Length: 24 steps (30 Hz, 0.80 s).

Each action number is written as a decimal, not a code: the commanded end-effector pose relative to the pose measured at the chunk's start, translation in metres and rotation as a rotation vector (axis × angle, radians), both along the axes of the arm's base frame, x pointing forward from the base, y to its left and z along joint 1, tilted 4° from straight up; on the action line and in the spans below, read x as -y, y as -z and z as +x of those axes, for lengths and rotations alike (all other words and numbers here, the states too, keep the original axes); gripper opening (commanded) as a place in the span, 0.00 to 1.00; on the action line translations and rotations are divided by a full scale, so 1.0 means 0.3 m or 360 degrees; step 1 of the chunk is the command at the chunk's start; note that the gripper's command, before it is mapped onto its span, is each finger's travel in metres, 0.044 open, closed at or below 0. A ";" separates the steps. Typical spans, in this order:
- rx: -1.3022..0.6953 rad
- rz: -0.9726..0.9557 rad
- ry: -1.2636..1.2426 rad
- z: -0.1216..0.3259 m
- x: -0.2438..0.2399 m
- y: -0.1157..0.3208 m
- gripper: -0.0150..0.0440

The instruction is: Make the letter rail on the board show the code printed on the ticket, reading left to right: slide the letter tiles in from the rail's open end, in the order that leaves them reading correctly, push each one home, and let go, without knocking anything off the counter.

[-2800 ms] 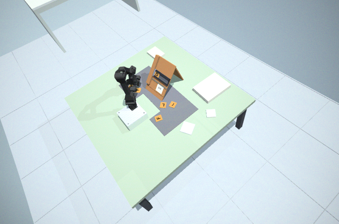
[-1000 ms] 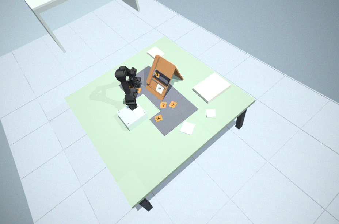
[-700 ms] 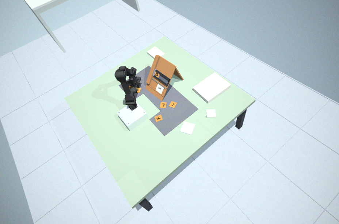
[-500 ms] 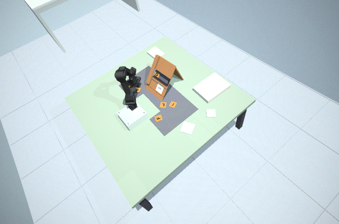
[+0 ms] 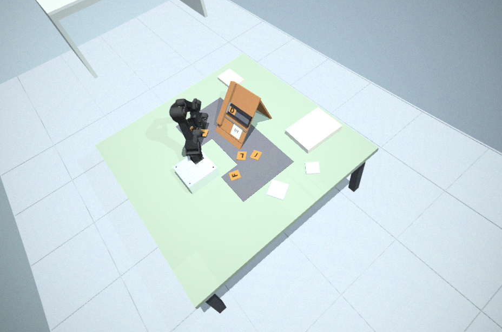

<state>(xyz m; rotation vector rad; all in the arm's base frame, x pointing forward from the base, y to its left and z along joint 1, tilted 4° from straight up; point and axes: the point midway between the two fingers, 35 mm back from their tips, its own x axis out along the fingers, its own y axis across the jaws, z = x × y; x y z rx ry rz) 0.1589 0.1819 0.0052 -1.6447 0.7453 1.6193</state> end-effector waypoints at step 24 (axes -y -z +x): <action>0.0007 0.0002 0.0010 -0.005 0.003 -0.050 0.25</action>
